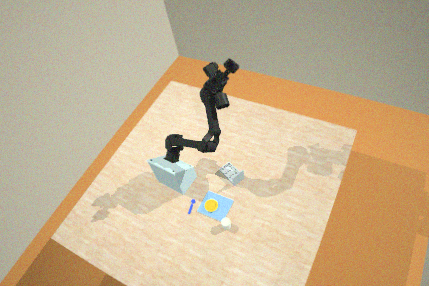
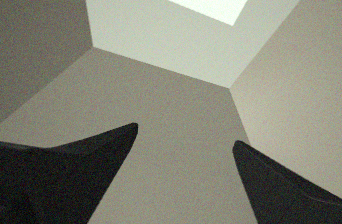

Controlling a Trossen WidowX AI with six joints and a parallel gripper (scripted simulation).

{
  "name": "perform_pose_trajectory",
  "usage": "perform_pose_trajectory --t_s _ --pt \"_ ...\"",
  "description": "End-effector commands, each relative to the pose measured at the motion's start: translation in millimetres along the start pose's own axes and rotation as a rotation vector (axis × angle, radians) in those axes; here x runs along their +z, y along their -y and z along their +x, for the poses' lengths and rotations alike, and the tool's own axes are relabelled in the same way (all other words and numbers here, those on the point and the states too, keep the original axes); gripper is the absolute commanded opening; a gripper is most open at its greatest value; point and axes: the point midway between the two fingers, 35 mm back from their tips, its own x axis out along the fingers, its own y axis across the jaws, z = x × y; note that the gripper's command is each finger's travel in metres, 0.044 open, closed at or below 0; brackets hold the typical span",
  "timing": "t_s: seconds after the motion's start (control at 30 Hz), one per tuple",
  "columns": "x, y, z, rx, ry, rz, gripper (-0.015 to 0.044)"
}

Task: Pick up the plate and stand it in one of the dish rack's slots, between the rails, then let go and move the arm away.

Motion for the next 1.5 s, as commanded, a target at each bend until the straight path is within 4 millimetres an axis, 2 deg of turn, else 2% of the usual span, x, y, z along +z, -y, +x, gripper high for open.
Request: perform_pose_trajectory --t_s 0.0,0.07,0.43,0.67,0.9,1.27,1.47 --pt "2 0 0 0.001 0.004 0.002 0.0400" --pt "14 -1 1 0.006 0.038 0.014 0.0400" --pt "110 -12 -5 0.086 0.311 0.113 0.0400" --pt "166 -27 -23 0.173 0.475 0.168 0.0400" --pt "215 -46 -49 0.281 0.628 0.203 0.0400" --pt "260 -76 -96 0.443 0.803 0.146 0.0400" --pt "279 -101 -131 0.576 0.882 0.144 0.0400"
